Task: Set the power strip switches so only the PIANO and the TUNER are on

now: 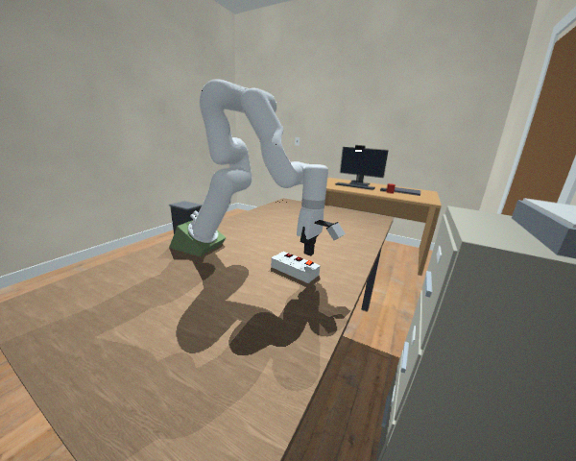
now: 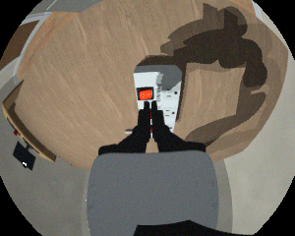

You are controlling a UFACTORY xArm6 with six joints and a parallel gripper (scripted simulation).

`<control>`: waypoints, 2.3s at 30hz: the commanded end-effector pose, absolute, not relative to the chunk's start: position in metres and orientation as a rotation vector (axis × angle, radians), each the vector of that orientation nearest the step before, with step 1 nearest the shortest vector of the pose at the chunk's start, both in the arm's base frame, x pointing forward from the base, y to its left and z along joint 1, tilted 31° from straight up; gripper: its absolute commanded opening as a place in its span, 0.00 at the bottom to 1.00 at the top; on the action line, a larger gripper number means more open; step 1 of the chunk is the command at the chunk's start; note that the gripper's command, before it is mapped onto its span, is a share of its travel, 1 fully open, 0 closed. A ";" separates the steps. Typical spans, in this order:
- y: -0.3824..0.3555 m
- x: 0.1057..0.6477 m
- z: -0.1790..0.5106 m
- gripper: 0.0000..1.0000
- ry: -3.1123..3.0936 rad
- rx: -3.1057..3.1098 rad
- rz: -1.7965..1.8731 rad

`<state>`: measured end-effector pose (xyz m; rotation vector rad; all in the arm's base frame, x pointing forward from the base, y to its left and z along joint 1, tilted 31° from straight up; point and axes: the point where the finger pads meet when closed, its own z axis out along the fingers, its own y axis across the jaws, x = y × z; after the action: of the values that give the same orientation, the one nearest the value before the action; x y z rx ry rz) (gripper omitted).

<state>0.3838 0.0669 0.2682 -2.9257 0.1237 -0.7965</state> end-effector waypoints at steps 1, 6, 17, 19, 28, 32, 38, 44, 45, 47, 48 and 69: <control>0.069 0.365 0.266 0.00 0.123 -2.923 -0.801; 0.070 0.338 0.258 0.00 0.123 -2.923 -0.802; 0.070 0.338 0.258 0.00 0.123 -2.923 -0.802; 0.070 0.338 0.258 0.00 0.123 -2.923 -0.802; 0.070 0.338 0.258 0.00 0.123 -2.923 -0.802; 0.070 0.338 0.258 0.00 0.123 -2.923 -0.802; 0.070 0.338 0.258 0.00 0.123 -2.923 -0.802; 0.070 0.338 0.258 0.00 0.123 -2.923 -0.802; 0.070 0.338 0.257 0.00 0.123 -2.923 -0.802; 0.070 0.338 0.257 0.00 0.123 -2.923 -0.802; 0.070 0.338 0.257 0.00 0.123 -2.923 -0.802; 0.072 0.345 0.244 0.00 0.123 -2.923 -0.802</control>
<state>0.3423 0.0710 0.2469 -2.9258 0.1233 -0.7968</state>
